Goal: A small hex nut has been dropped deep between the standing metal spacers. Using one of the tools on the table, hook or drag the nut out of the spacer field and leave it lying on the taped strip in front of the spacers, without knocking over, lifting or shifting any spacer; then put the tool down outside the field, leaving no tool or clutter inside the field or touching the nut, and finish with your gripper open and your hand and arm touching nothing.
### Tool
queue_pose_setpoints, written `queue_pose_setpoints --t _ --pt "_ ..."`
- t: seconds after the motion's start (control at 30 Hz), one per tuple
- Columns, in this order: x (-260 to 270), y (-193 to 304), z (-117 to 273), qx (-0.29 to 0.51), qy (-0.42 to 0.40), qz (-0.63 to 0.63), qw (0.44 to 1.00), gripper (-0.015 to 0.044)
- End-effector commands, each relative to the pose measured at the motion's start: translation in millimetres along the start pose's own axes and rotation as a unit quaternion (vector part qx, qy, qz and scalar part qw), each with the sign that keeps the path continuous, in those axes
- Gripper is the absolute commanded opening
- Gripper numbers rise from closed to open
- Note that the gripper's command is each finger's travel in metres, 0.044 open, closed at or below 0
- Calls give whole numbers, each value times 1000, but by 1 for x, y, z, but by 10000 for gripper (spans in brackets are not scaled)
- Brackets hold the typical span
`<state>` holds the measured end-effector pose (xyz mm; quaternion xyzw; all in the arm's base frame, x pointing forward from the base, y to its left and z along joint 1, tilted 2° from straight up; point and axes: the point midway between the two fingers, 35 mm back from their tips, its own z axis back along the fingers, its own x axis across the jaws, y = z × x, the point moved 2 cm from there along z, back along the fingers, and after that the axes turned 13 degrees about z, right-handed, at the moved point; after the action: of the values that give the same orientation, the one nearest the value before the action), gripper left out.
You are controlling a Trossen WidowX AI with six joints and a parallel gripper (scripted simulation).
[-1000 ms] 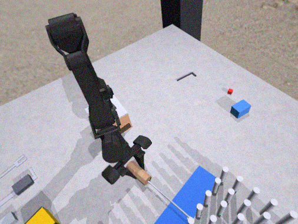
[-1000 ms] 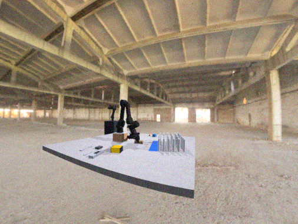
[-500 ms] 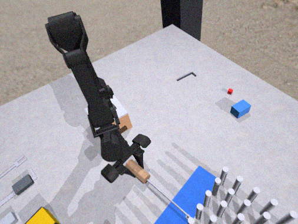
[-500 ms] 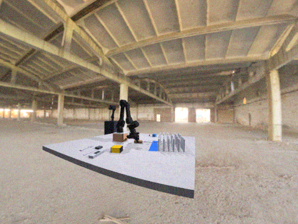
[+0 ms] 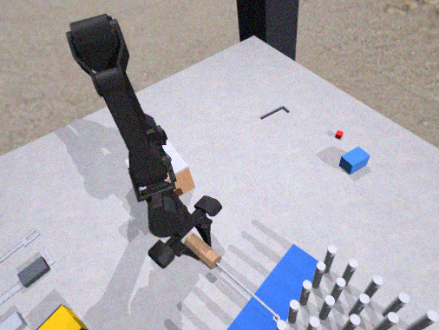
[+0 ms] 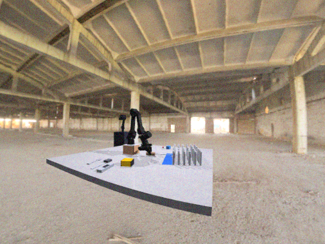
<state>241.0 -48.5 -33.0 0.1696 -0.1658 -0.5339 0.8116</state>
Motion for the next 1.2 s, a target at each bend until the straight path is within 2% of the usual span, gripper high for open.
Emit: queue_pose_setpoints --t 0.0,0.7,1.17 --pt "3 6 4 9 -5 3 1000 0" --pt "6 12 12 9 -6 3 1000 0" --pt "-4 -20 36 8 -5 4 1000 0"
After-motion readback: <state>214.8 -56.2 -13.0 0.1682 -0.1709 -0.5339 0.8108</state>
